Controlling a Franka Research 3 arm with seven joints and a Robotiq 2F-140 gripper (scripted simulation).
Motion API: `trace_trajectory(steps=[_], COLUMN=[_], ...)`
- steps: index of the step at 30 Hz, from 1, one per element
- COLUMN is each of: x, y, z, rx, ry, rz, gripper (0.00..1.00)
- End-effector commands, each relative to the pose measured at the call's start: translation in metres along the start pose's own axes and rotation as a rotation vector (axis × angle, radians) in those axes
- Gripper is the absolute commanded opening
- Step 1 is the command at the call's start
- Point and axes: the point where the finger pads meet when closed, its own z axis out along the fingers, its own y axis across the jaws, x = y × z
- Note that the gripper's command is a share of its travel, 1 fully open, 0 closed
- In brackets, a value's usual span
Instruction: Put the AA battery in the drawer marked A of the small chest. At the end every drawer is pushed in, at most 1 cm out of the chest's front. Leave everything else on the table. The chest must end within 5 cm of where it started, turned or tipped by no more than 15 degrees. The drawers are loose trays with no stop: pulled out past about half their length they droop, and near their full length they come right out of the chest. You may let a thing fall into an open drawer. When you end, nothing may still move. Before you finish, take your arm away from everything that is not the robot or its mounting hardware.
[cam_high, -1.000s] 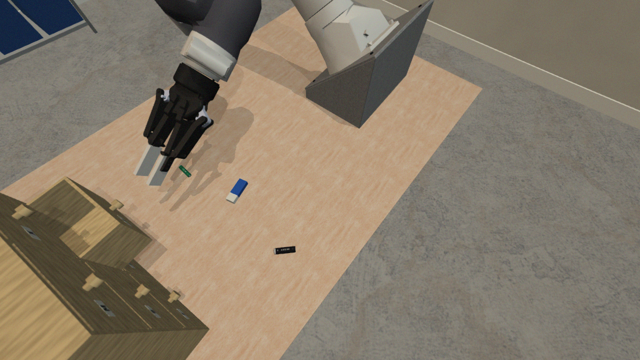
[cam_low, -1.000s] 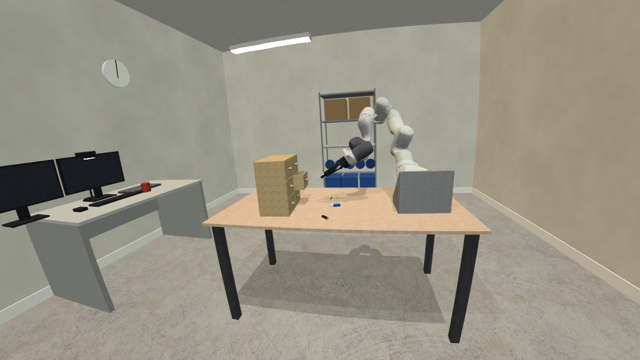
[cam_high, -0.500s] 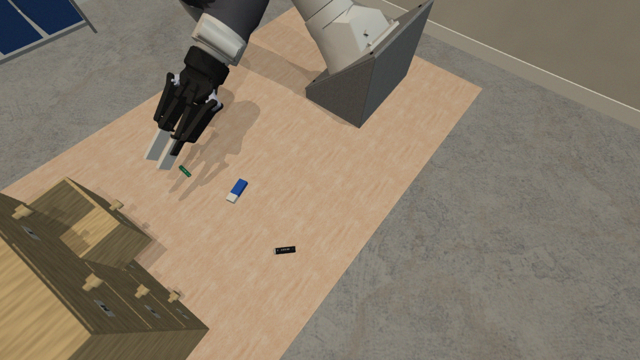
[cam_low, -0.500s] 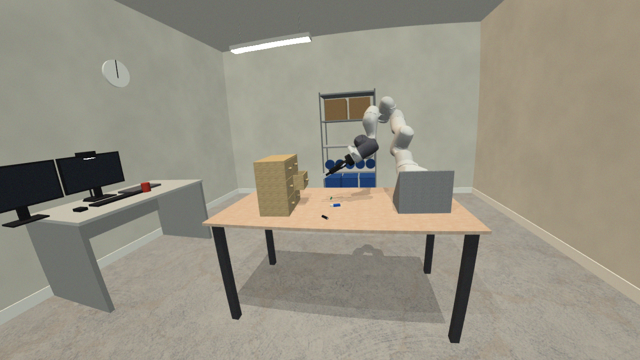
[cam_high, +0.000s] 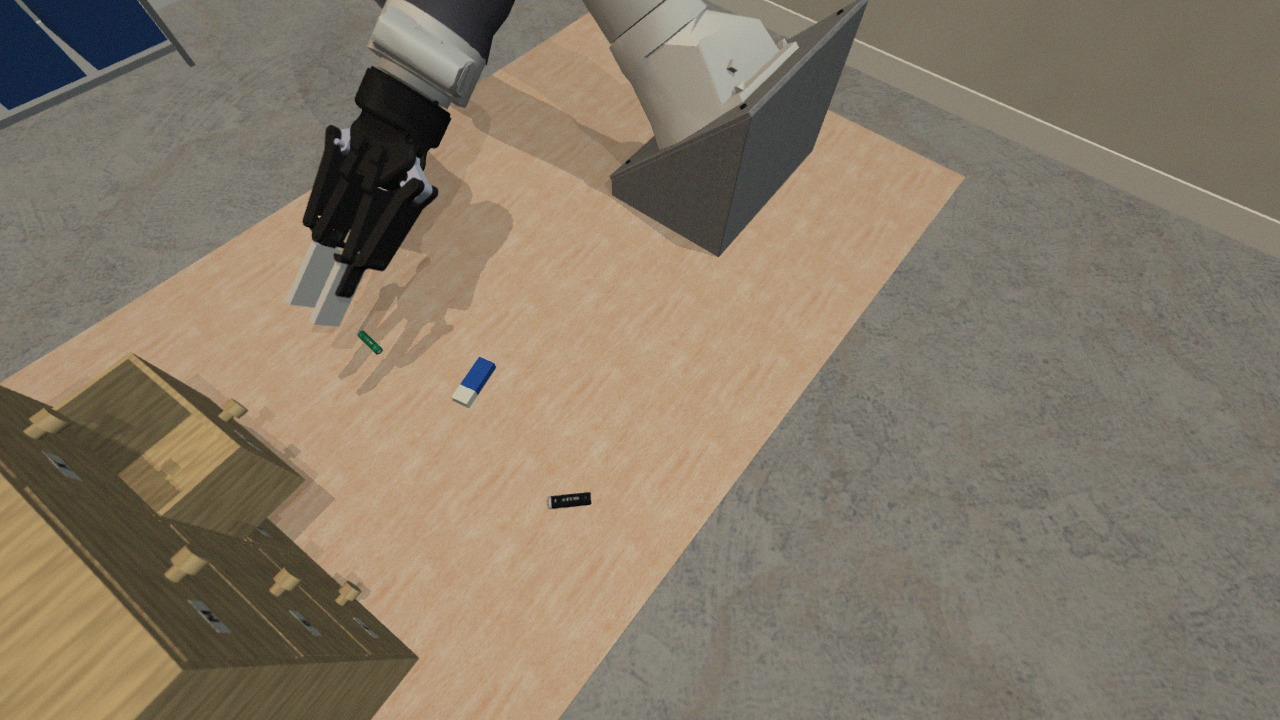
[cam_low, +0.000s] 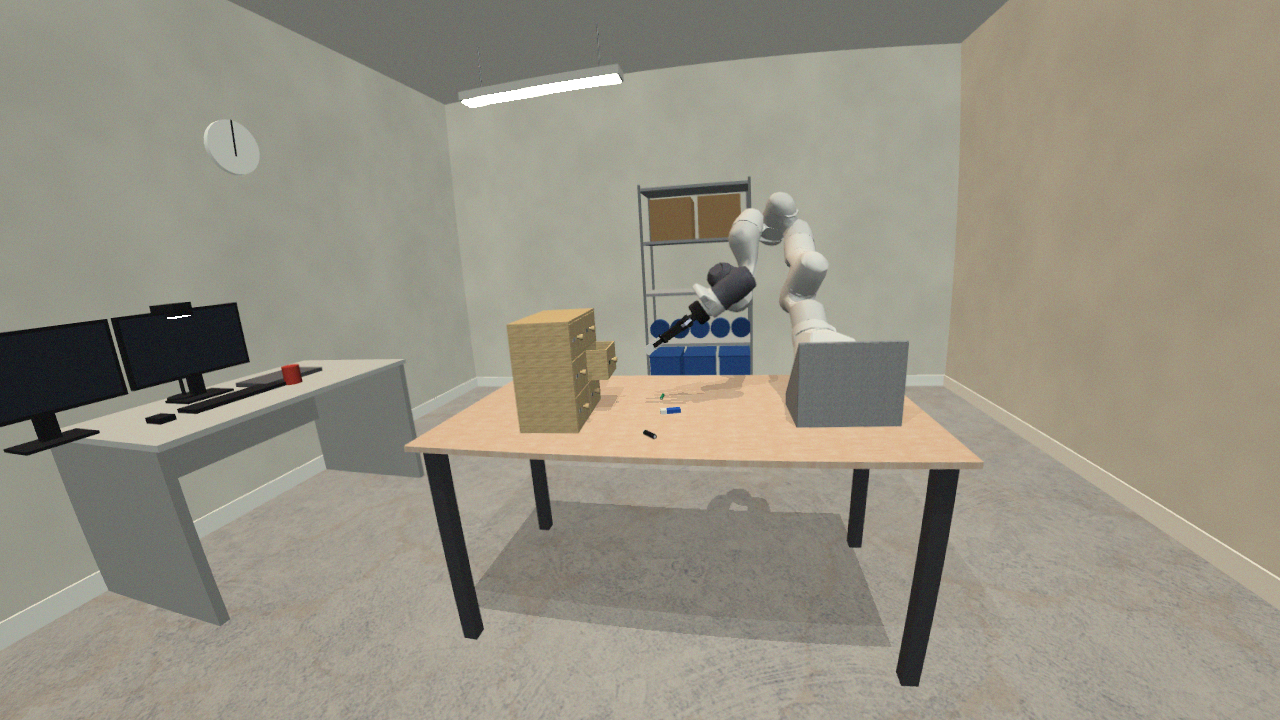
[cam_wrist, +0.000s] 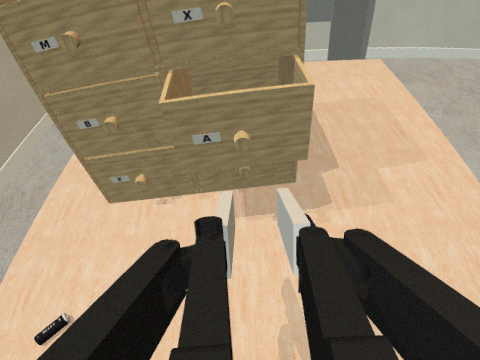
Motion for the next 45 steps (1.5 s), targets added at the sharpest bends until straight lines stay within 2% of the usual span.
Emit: trace_trajectory(steps=[1,4,12,19,21,30,36,38,39,45], x=[-0.002,-0.001,0.003,0.008,0.008,0.015,0.018,0.018,0.018,0.019], y=[-0.005,-0.004,-0.005,-0.005,-0.005,-0.005,-0.004,-0.004,-0.005,-0.005], z=[-0.009,-0.012,-0.036,-0.062,-0.062,-0.101,-0.118,-0.118,-0.12,-0.128], rx=[0.008,0.007,0.002,-0.003,-0.003,-0.013,-0.017,-0.017,-0.017,-0.018], ry=[-0.083,-0.102,-0.28,-0.47,-0.47,-0.721,-0.867,-0.867,-0.91,-0.962], rz=[-0.06,-0.06,-0.061,-0.061,-0.061,-0.023,-0.032,-0.032,-0.06,-0.06], gripper=[0.2,0.2,0.2,0.2,0.2,0.2,0.2,0.2,0.2,0.2])
